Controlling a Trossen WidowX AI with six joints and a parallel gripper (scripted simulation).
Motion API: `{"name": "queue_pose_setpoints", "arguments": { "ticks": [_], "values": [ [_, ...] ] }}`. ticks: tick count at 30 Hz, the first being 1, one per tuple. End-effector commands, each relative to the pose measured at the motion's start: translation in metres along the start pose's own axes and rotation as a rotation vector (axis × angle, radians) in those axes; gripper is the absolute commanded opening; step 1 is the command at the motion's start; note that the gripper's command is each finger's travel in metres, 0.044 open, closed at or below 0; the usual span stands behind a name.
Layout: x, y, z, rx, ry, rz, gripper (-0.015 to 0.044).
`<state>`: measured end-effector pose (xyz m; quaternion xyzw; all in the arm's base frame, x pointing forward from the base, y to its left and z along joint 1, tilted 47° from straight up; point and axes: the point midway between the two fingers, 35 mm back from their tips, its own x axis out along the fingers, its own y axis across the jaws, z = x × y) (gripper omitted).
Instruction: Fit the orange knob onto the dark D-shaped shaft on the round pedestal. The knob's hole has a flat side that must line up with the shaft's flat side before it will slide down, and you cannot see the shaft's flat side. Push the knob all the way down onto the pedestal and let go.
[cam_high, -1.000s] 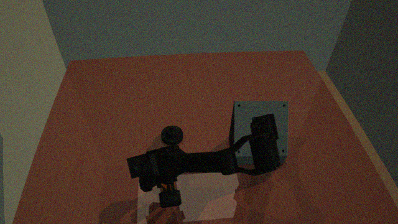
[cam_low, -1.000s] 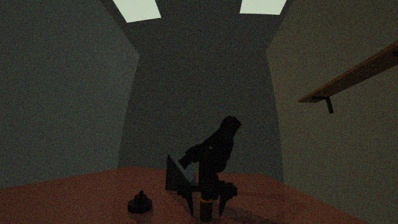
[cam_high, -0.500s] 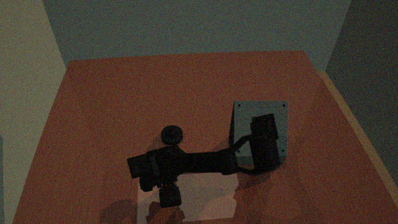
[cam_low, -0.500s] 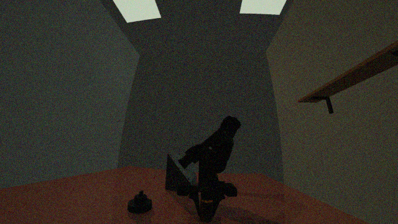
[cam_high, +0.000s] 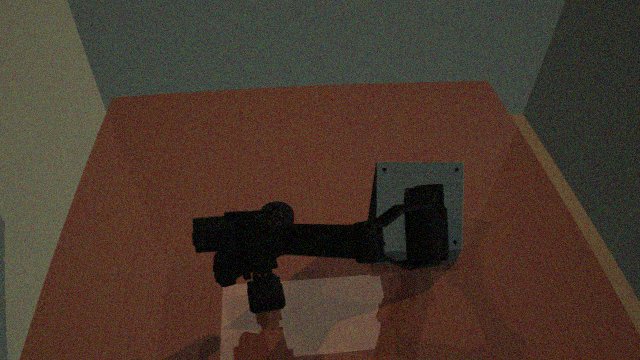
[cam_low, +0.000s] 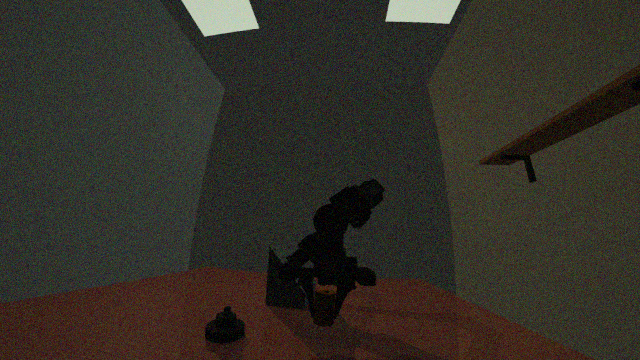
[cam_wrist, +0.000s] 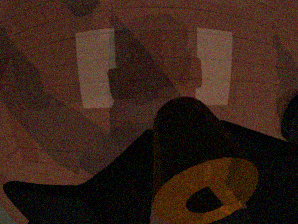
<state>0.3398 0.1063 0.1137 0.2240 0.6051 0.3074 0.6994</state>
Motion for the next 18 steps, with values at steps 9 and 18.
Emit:
{"name": "queue_pose_setpoints", "arguments": {
  "ticks": [9, 18],
  "values": [
    [-0.072, -0.006, -0.005, 0.03, 0.008, 0.038, 0.0],
    [-0.073, -0.02, -0.004, 0.032, 0.007, 0.038, 0.0]
  ]
}}
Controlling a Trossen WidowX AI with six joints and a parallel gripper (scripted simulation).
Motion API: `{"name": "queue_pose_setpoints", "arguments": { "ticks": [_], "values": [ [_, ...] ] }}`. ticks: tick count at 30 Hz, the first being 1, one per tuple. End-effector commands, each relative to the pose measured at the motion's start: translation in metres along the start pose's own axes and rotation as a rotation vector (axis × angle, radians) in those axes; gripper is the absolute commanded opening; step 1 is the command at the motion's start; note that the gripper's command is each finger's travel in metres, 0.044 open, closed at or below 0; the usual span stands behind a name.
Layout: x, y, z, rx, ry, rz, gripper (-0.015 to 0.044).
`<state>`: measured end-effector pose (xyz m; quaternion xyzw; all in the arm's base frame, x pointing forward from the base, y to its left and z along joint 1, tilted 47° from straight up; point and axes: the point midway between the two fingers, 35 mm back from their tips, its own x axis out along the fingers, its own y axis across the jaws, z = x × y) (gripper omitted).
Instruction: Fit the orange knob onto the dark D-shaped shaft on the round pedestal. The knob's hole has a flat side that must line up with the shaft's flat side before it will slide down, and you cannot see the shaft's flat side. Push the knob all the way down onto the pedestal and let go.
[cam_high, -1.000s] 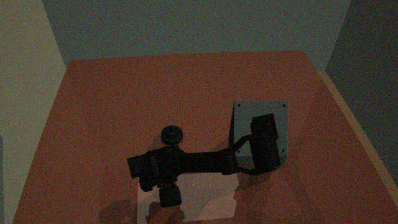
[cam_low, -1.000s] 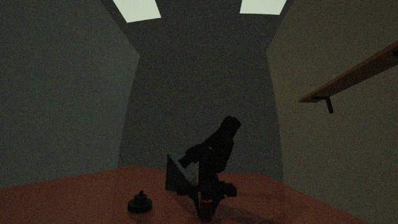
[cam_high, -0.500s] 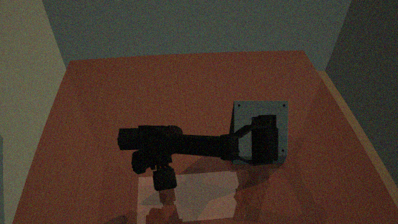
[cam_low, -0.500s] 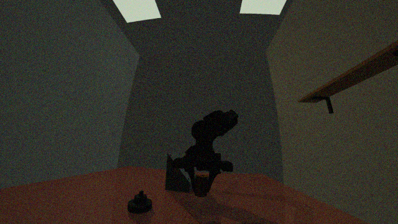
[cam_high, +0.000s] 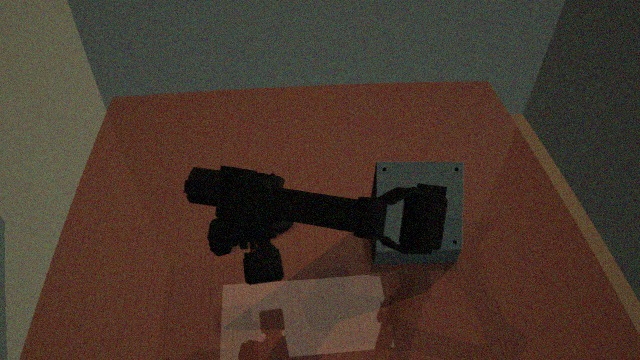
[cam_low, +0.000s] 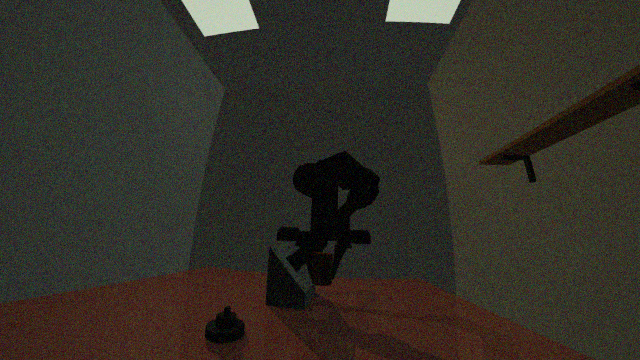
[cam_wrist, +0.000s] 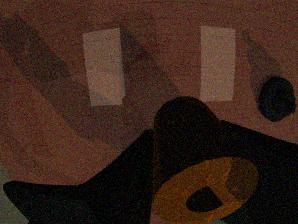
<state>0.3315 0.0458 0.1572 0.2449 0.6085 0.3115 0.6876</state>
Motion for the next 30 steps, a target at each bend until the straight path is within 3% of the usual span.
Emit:
{"name": "queue_pose_setpoints", "arguments": {
  "ticks": [1, 30],
  "values": [
    [0.001, -0.011, 0.001, 0.0, -0.001, 0.0, 0.0],
    [0.02, -0.102, -0.002, 0.0, -0.001, -0.017, 0.0]
  ]
}}
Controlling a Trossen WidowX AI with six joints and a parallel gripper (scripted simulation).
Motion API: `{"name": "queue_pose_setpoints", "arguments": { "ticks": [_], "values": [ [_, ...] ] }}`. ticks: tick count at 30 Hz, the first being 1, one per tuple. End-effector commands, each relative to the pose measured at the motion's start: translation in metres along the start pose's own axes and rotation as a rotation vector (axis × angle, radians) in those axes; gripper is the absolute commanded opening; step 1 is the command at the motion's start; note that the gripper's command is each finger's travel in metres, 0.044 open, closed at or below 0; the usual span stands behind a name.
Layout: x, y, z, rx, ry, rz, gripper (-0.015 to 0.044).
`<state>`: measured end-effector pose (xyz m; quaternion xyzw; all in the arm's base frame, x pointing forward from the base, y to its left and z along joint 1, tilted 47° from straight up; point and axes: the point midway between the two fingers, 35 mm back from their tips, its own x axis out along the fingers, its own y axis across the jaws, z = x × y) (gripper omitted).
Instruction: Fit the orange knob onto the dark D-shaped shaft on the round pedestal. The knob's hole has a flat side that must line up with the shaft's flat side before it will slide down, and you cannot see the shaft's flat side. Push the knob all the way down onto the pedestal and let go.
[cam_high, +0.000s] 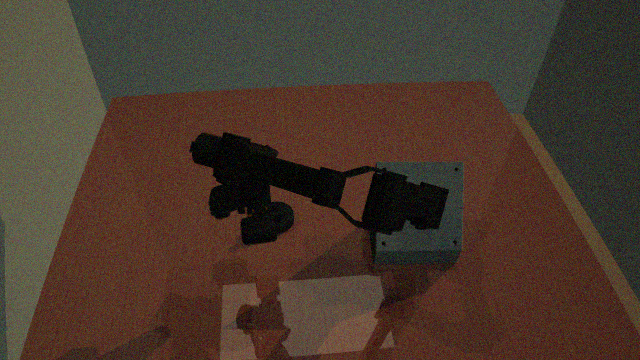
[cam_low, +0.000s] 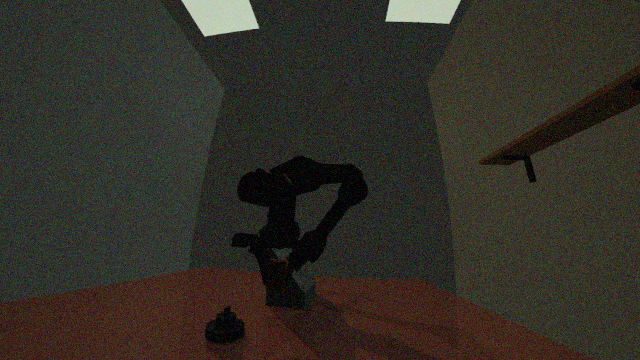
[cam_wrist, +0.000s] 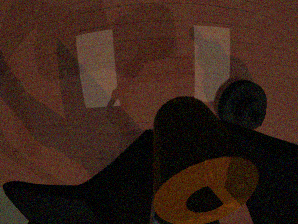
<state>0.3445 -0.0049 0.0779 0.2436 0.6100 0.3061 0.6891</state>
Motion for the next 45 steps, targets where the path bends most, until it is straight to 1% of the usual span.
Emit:
{"name": "queue_pose_setpoints", "arguments": {
  "ticks": [1, 37, 45],
  "values": [
    [0.002, -0.012, -0.002, -0.006, 0.0, -0.008, 0.0],
    [0.033, -0.116, -0.041, -0.004, 0.001, 0.006, 0.0],
    [0.044, -0.12, -0.043, -0.006, 0.001, 0.007, 0.0]
  ]
}}
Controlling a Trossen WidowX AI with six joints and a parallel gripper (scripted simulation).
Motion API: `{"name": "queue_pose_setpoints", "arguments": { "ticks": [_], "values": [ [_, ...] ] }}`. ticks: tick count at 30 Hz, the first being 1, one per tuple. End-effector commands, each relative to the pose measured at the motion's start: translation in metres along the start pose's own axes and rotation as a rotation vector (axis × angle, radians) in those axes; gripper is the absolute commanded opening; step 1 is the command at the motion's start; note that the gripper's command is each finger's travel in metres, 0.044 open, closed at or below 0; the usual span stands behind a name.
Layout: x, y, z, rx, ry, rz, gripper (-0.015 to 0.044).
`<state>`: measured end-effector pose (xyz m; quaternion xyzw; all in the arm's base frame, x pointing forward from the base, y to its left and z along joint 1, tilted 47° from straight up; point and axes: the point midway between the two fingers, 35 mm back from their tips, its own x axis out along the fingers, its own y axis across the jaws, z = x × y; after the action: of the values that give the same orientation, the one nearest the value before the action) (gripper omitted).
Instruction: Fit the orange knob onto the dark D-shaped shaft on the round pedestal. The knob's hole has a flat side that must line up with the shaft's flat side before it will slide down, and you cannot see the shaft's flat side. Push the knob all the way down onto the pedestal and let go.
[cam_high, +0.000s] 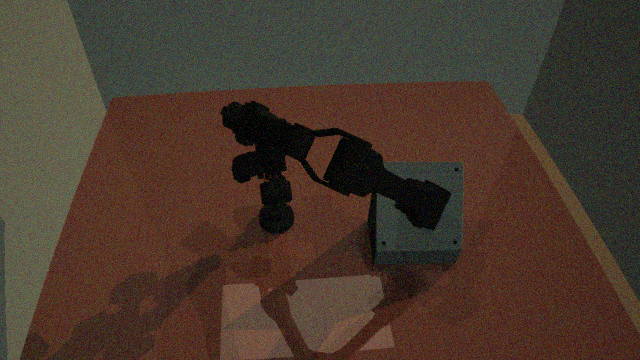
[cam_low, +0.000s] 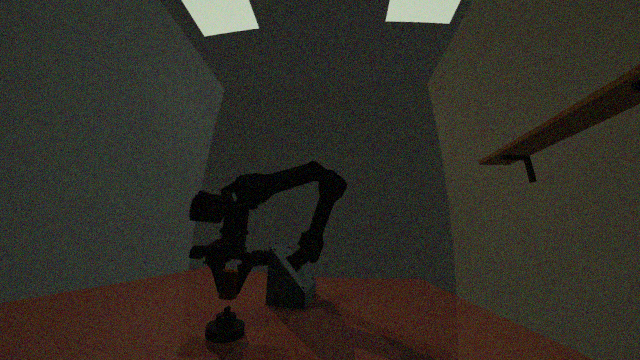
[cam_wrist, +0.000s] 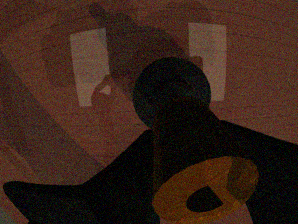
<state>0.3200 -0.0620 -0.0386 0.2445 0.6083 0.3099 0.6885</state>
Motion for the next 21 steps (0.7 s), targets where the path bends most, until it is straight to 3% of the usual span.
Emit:
{"name": "queue_pose_setpoints", "arguments": {
  "ticks": [1, 21],
  "values": [
    [0.009, 0.0, 0.0, -0.002, 0.002, 0.0, 0.0],
    [0.021, 0.001, -0.001, -0.008, 0.001, 0.001, 0.0]
  ]
}}
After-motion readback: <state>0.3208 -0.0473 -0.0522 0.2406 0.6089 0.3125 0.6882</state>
